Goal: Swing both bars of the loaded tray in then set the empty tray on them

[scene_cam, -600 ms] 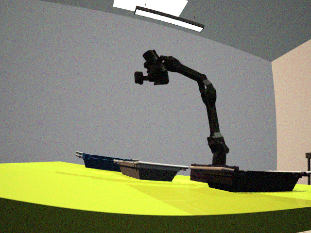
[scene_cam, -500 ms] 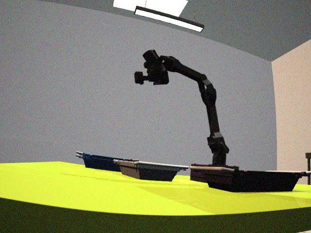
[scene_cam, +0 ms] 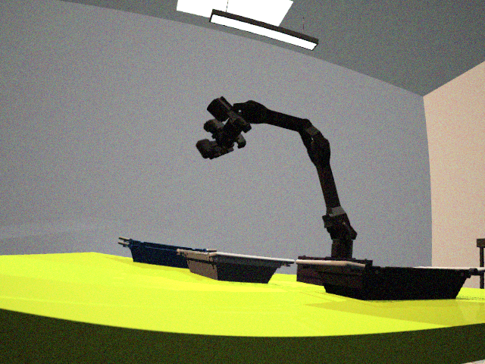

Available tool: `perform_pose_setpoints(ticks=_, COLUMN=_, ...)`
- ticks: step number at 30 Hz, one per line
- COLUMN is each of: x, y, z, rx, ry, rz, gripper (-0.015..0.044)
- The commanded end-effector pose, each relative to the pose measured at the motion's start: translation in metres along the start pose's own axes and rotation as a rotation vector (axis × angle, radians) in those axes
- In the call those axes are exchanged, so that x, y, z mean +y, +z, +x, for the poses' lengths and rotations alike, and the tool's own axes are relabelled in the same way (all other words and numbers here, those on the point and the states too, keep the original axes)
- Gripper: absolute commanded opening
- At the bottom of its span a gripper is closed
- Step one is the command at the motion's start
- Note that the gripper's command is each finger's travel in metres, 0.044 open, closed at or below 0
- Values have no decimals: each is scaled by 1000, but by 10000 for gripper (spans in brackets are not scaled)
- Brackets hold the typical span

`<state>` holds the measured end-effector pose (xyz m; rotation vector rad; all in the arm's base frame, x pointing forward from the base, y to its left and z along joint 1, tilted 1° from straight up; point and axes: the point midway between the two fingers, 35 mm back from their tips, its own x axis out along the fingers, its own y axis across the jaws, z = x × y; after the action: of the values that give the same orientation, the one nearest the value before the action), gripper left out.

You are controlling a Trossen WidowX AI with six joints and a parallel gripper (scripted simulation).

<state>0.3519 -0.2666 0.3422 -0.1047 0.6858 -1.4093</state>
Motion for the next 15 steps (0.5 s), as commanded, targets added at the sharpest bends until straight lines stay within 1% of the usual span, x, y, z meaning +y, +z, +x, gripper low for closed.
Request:
perform_pose_setpoints(ticks=1, x=34, y=-36, z=29, rx=125, ry=112, rz=-200, gripper=90)
perform_pose_setpoints(ticks=5, x=71, y=-85, z=60, rx=282, ry=311, rz=-448, gripper=90)
perform_pose_setpoints(ticks=9, x=100, y=-137, z=80, rx=423, ry=546, rz=-649, gripper=90)
perform_pose_setpoints(ticks=12, x=120, y=-183, z=90, rx=530, ry=776, rz=-765, gripper=90)
perform_pose_setpoints(ticks=15, x=134, y=-220, z=92, rx=596, ry=1012, rz=-847, gripper=90)
